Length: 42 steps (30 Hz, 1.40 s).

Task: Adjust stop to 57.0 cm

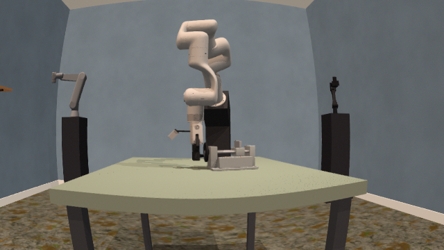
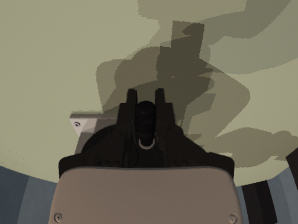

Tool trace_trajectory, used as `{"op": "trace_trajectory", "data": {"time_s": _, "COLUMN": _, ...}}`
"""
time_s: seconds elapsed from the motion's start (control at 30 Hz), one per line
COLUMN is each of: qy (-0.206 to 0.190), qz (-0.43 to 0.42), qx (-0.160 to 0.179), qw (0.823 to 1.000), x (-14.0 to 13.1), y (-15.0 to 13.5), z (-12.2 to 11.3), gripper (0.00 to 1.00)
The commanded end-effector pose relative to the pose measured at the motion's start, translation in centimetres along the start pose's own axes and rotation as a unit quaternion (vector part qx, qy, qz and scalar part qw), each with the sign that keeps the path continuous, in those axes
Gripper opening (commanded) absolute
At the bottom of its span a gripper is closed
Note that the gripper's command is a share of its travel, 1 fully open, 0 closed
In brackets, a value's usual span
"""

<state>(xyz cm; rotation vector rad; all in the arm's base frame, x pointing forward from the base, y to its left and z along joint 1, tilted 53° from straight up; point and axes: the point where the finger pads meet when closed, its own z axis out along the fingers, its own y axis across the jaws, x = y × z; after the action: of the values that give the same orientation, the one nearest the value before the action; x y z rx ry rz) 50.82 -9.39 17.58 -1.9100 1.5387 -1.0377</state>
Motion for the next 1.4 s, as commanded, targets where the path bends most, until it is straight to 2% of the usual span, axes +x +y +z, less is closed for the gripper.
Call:
{"op": "trace_trajectory", "data": {"time_s": 0.0, "qy": -0.001, "qz": 0.0, "qx": 0.002, "qw": 1.0, "x": 0.0, "y": -0.4, "z": 0.3, "gripper": 0.06}}
{"op": "trace_trajectory", "data": {"time_s": 0.3, "qy": -0.001, "qz": 0.0, "qx": 0.002, "qw": 1.0, "x": 0.0, "y": -2.8, "z": 1.1, "gripper": 0.06}}
{"op": "trace_trajectory", "data": {"time_s": 0.47, "qy": -0.001, "qz": 0.0, "qx": 0.002, "qw": 1.0, "x": 0.0, "y": -4.9, "z": -0.2, "gripper": 0.06}}
{"op": "trace_trajectory", "data": {"time_s": 1.37, "qy": -0.001, "qz": 0.0, "qx": 0.002, "qw": 1.0, "x": 0.0, "y": -5.5, "z": -2.0, "gripper": 0.06}}
